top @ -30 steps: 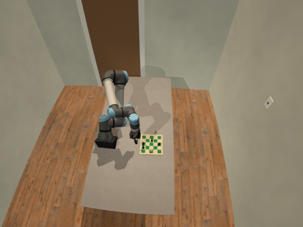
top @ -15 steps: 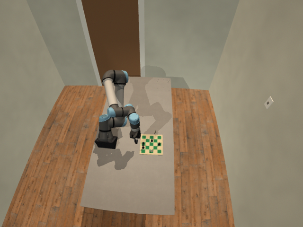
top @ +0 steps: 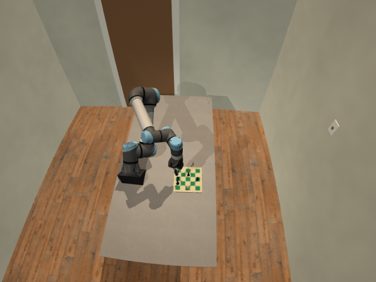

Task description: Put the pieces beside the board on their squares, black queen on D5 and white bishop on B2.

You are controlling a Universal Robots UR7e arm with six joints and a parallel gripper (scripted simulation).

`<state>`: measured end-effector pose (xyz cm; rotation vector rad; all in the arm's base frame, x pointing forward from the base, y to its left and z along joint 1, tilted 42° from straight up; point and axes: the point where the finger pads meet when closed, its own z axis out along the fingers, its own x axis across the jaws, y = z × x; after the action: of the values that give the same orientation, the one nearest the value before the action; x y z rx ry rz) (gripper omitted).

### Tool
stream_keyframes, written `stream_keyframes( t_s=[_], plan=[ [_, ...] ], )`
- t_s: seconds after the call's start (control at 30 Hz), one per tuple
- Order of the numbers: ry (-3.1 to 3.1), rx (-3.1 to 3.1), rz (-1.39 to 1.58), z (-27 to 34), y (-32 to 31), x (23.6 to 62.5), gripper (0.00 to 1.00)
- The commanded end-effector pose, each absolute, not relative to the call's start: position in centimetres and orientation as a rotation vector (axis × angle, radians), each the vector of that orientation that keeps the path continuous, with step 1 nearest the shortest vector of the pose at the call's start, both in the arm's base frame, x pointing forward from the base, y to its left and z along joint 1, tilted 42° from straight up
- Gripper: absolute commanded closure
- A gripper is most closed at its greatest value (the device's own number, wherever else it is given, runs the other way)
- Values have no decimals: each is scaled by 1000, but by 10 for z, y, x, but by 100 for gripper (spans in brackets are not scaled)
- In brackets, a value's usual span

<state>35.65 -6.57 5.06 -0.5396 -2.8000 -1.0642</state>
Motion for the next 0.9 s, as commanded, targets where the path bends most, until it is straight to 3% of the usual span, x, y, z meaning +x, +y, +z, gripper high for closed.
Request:
stream_keyframes(
  t_s=[0.0,0.43,0.87],
  plan=[
    [-2749,-652,-1030,61,-60,381,100],
    [-2553,-993,-981,103,-8,463,100],
    [-2513,-1046,-974,111,5,477,100]
  ],
)
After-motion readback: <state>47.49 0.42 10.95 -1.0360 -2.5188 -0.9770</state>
